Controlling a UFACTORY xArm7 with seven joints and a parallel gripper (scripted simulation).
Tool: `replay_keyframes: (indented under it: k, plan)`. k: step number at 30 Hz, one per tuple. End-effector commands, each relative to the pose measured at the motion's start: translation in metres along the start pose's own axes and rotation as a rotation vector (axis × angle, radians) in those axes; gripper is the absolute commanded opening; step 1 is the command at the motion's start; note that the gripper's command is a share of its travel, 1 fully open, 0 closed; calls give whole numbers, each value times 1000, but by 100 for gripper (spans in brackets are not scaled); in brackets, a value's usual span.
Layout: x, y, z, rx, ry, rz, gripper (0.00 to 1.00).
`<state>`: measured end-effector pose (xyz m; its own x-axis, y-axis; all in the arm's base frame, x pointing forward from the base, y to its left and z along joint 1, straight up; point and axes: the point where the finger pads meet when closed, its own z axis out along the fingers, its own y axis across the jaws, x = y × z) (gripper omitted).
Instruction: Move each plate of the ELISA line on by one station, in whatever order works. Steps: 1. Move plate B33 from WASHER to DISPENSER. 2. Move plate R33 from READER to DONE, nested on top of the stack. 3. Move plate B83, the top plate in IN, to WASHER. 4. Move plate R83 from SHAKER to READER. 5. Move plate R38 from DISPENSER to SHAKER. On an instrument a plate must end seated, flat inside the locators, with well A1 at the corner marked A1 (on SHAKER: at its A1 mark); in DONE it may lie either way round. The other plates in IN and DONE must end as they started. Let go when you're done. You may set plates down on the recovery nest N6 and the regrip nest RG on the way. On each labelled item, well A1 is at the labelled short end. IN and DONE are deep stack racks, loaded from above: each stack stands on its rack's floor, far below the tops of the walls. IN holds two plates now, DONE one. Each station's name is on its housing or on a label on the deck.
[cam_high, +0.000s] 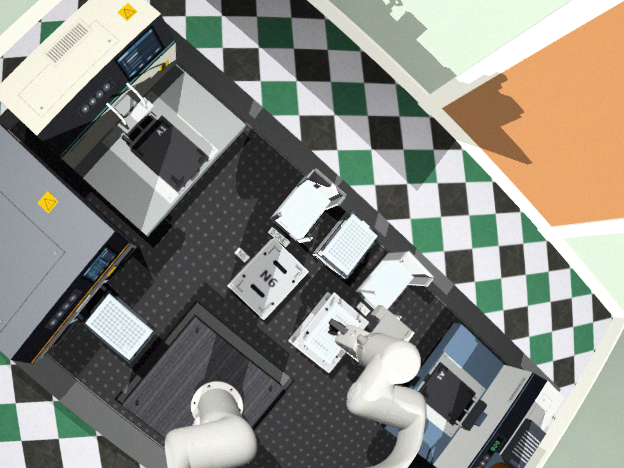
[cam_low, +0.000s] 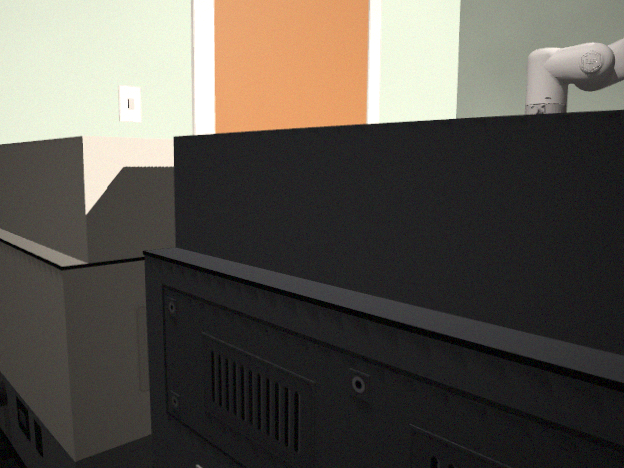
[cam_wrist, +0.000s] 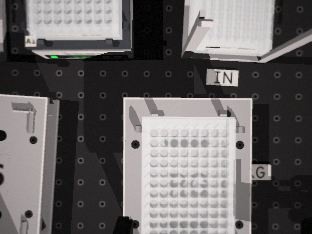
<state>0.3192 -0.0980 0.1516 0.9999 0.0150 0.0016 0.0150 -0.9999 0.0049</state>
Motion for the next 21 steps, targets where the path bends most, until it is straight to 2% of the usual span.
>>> replay_keyframes:
  k: [1, 21]
  plan:
    - [1, 0, -5, -1, 4, 0, 100]
    - [1, 0, -29, -1, 4, 0, 100]
